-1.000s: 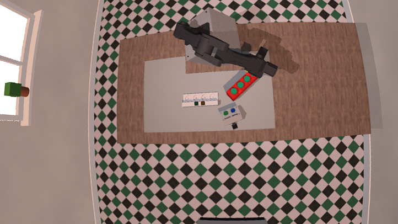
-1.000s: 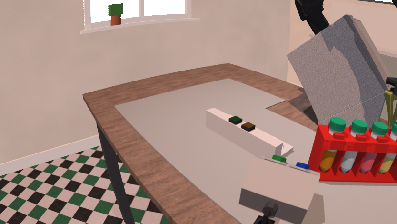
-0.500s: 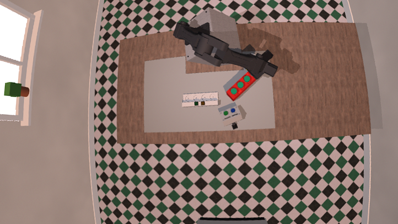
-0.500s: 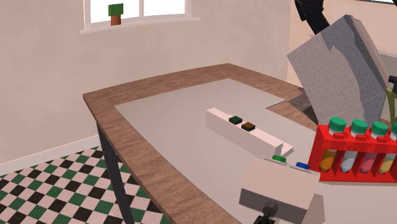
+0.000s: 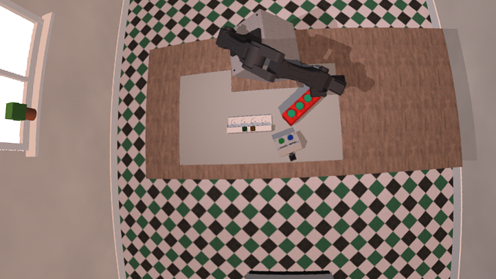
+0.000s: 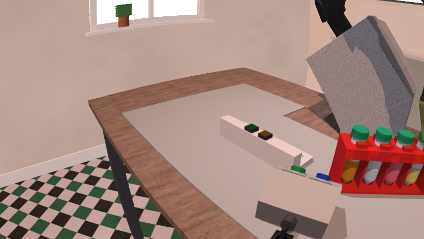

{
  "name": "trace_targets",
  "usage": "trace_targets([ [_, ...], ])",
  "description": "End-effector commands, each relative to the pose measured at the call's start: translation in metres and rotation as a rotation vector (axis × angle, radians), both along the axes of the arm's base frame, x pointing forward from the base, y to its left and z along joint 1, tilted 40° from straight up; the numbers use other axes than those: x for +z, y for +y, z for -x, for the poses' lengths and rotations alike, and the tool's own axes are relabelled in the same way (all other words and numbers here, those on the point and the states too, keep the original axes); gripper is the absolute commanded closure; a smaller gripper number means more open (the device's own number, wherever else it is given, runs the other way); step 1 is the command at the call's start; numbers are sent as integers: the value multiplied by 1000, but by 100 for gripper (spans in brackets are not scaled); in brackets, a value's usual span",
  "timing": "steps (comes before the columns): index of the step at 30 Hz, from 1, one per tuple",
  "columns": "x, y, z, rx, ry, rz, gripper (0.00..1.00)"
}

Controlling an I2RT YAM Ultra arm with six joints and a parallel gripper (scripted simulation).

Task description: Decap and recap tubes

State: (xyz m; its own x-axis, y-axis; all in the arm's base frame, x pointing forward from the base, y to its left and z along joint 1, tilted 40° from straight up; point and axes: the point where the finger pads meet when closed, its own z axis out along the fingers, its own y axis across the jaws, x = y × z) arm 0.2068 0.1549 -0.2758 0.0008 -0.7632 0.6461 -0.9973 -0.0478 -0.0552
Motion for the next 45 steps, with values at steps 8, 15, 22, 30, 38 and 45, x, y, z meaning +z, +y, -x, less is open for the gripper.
trace_targets([
  [8, 2, 7, -1, -406, -348, -54, 51],
  [15, 2, 7, -1, -406, -348, -54, 51],
  [22, 2, 7, -1, -406, -348, -54, 100],
  [30, 2, 7, -1, -406, -348, -54, 100],
  [38, 16, 19, 0, -406, -348, -55, 100],
  [45, 29, 30, 2, -407, -348, -55, 100],
])
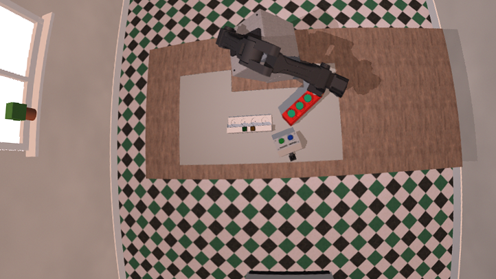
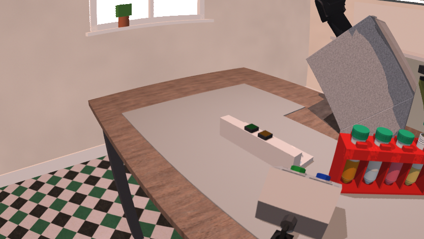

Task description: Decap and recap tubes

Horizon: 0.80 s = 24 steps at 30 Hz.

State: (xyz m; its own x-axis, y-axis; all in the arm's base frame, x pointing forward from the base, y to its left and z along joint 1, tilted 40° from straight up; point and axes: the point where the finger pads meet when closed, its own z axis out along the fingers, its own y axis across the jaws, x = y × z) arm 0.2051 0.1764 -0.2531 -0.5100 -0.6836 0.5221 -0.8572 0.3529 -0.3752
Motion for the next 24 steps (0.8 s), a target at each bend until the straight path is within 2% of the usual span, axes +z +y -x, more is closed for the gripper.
trace_targets([
  [1, 6, 9, 0, 6, -5, -7, 100],
  [6, 32, -20, -17, -304, -262, -36, 100],
  [9, 32, -20, -17, -314, -270, -37, 100],
  [12, 47, -38, -27, -506, -430, -55, 100],
  [14, 52, -43, -31, -570, -483, -61, 100],
  [15, 57, -49, -34, -633, -536, -67, 100],
  [16, 57, -49, -34, -633, -536, -67, 100],
  [18, 67, -61, -41, -757, -638, -79, 100],
  [19, 72, -66, -44, -781, -659, -81, 100],
  [24, 97, -95, -61, -781, -660, -80, 100],
])
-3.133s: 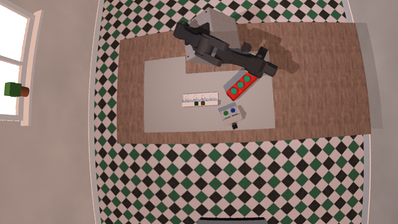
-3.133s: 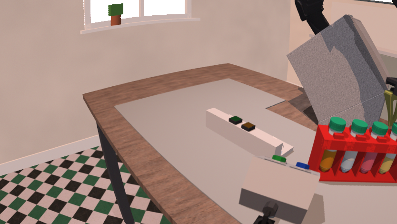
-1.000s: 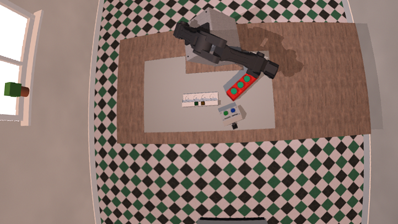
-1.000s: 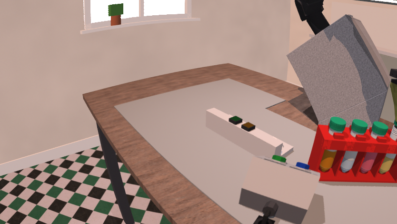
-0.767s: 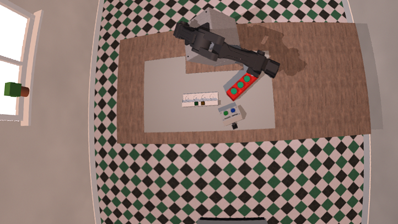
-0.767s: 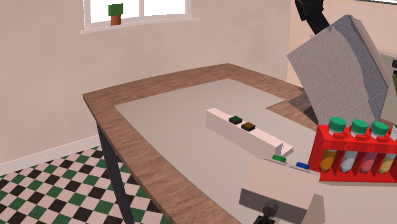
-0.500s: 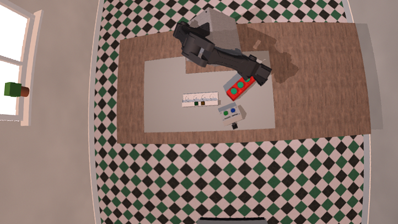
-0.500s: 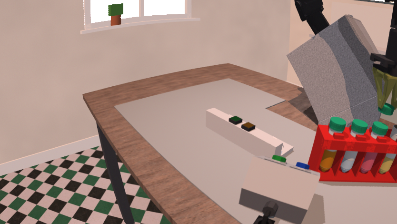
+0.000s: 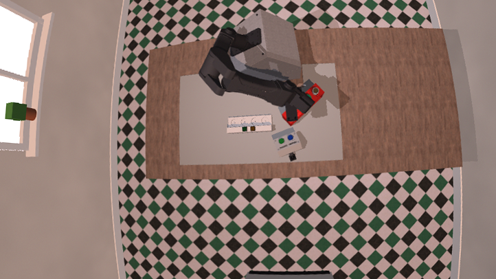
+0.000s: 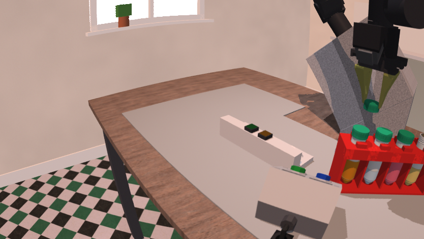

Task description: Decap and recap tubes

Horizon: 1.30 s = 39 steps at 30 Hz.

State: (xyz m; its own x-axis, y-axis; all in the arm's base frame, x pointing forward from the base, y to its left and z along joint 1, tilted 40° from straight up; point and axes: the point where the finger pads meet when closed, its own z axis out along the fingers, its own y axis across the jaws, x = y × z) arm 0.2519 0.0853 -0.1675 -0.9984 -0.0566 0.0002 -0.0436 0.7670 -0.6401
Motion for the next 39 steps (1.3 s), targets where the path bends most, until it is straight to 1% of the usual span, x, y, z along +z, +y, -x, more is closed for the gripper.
trace_targets([
  [1, 12, -4, -15, 2, -56, -3, 100],
  [2, 12, -4, -15, 2, -56, -3, 100],
  [17, 87, -89, -65, 2, -57, 0, 100],
  [22, 87, -89, -65, 2, -57, 0, 100],
  [34, 42, -127, -70, 2, -57, 1, 100],
  [36, 42, -127, -70, 2, -57, 1, 100],
  [39, 30, -137, -71, 3, -57, 1, 100],
])
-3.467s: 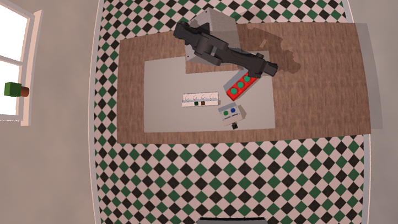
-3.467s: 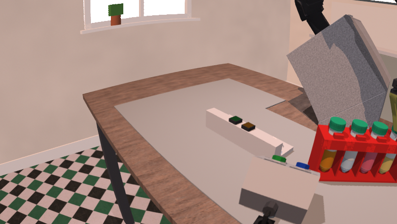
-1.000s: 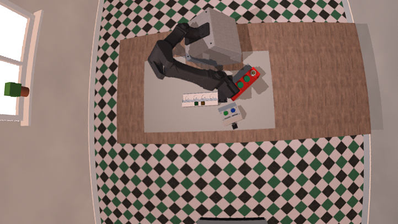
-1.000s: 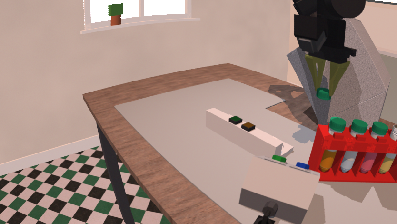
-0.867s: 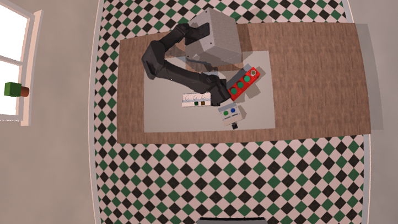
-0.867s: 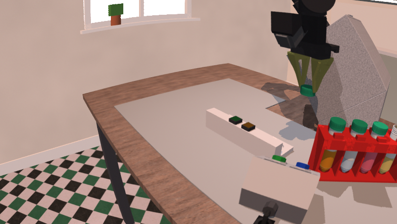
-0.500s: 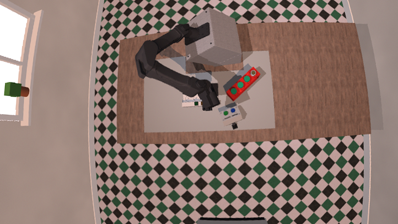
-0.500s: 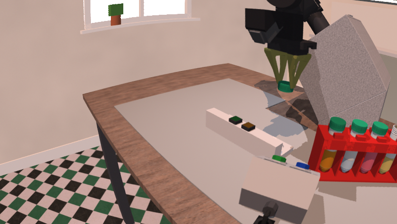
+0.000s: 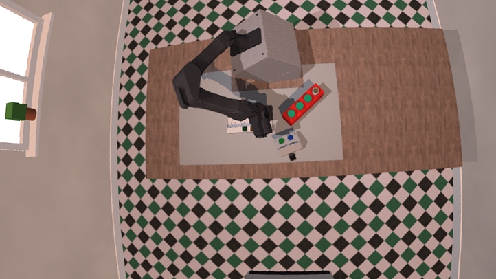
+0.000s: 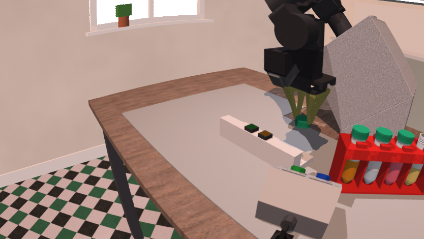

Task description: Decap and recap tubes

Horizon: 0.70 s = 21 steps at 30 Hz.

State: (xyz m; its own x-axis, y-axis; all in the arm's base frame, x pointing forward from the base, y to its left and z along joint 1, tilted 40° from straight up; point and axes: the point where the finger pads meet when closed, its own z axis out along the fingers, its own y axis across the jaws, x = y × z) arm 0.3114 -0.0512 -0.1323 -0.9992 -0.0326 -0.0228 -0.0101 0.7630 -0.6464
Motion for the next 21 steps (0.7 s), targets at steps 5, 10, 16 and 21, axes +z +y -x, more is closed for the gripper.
trace_targets([
  [5, -24, -17, -14, 27, -33, -5, 100],
  [10, -43, -33, -16, 27, -33, -5, 100],
  [16, -46, -35, -16, 27, -33, -5, 100],
  [21, -46, -35, -16, 27, -33, -5, 100],
])
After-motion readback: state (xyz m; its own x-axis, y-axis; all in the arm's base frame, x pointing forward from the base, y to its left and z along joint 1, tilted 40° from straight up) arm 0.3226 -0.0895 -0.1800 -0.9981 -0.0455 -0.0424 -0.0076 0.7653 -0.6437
